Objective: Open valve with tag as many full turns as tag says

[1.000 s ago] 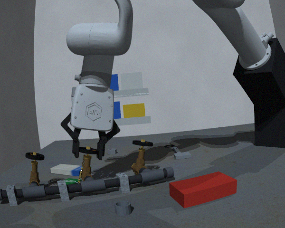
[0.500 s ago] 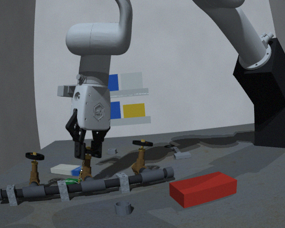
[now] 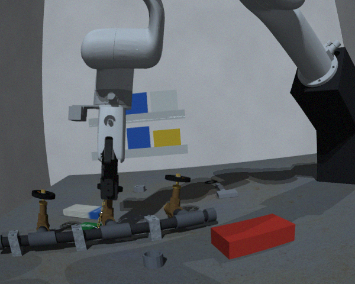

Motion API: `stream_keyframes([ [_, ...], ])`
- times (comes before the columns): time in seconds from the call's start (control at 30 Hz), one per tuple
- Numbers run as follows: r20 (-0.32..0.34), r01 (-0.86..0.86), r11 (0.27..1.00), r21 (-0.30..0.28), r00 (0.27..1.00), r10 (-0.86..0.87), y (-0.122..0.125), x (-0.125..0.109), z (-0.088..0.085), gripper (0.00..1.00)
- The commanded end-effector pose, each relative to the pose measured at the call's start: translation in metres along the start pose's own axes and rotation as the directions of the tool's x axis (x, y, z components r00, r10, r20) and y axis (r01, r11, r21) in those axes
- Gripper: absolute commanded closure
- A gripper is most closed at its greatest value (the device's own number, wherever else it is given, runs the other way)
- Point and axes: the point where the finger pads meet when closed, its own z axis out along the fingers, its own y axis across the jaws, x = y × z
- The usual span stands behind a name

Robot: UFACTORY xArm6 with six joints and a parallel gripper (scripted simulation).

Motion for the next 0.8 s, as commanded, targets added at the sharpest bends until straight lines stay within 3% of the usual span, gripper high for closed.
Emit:
stream_keyframes([
  [0.0, -0.046, 0.272, 0.962, -0.013, 0.961, -0.273, -0.0002, 0.0009, -0.0004, 1.0],
  [0.23, -0.033, 0.577, 0.816, -0.028, 0.816, -0.577, -0.0002, 0.0009, -0.0004, 1.0],
  [0.3, -0.033, 0.577, 0.816, -0.028, 0.816, -0.577, -0.0002, 0.0009, -0.0004, 1.0],
  [0.33, -0.039, 0.682, 0.73, -0.038, 0.729, -0.683, -0.0002, 0.0009, -0.0004, 1.0],
  [0.57, -0.049, 0.859, 0.507, -0.067, 0.505, -0.862, -0.0002, 0.0009, -0.0004, 1.0],
  [0.77, -0.048, 0.887, 0.455, -0.072, 0.453, -0.89, -0.0002, 0.0009, -0.0004, 1.0],
])
